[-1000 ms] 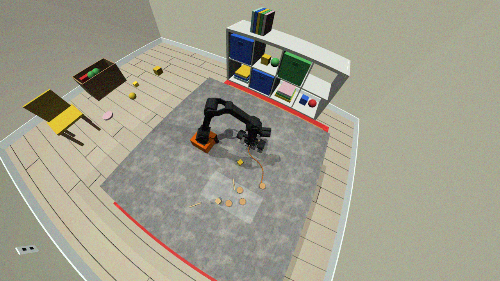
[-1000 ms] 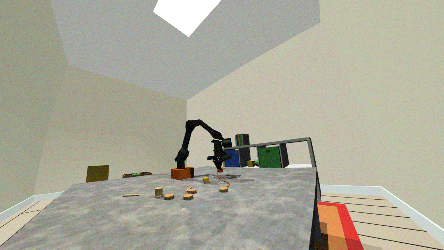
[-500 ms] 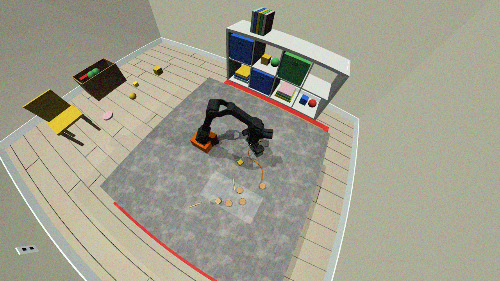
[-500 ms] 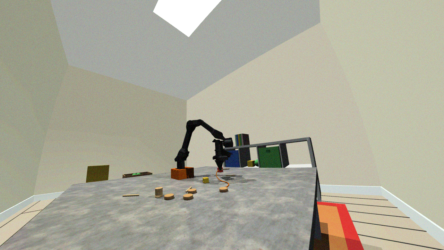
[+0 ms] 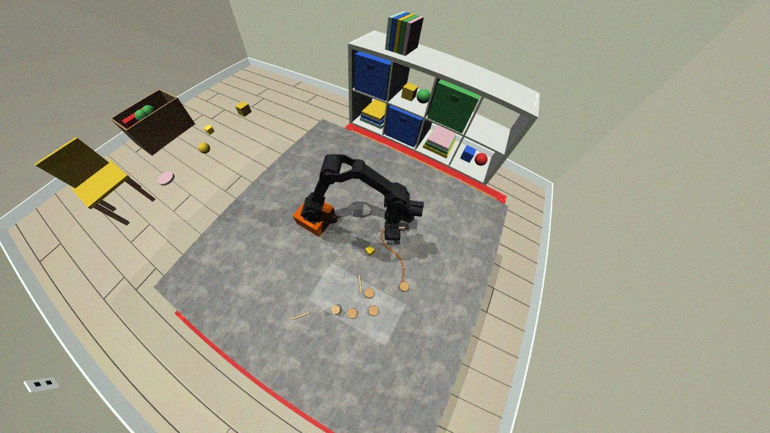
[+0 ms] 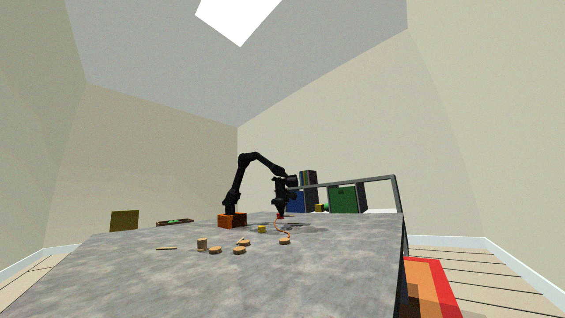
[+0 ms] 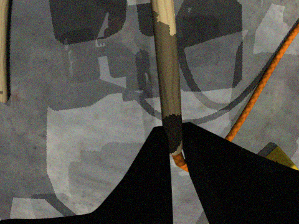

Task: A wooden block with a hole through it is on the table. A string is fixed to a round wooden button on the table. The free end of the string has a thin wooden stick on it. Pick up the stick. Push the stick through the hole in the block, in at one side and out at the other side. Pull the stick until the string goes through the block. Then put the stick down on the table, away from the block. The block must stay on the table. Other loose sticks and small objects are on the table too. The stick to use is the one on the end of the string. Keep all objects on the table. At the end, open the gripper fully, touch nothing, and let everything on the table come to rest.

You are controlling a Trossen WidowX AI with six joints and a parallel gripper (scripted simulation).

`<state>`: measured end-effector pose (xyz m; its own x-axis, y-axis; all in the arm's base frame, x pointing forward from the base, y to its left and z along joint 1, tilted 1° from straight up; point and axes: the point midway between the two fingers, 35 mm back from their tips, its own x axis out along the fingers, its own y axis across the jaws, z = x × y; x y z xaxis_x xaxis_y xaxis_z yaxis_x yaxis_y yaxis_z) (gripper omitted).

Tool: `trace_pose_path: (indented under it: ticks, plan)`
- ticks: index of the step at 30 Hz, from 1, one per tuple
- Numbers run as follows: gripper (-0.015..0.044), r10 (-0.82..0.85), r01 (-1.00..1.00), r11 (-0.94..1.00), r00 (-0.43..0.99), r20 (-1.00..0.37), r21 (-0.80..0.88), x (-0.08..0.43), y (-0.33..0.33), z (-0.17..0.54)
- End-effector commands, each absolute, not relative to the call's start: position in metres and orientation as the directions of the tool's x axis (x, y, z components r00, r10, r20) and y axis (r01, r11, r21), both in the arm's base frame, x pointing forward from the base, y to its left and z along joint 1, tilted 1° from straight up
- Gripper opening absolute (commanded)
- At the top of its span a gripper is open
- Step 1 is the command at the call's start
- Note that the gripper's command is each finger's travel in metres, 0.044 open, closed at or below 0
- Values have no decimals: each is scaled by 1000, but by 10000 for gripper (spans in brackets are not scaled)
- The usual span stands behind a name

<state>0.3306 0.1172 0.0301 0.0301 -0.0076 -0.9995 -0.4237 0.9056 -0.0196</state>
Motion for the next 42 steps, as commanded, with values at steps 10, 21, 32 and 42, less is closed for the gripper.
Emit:
trace_pose_path:
  ticks: [10,21,32,42]
  plan:
    - [0,0,44,999,36,-999,2,345,115,33]
    - [0,0,430,903,37,-999,16,355,112,33]
    - [0,0,747,664,39,-999,29,364,108,33]
    - [0,0,934,354,40,-999,37,373,105,33]
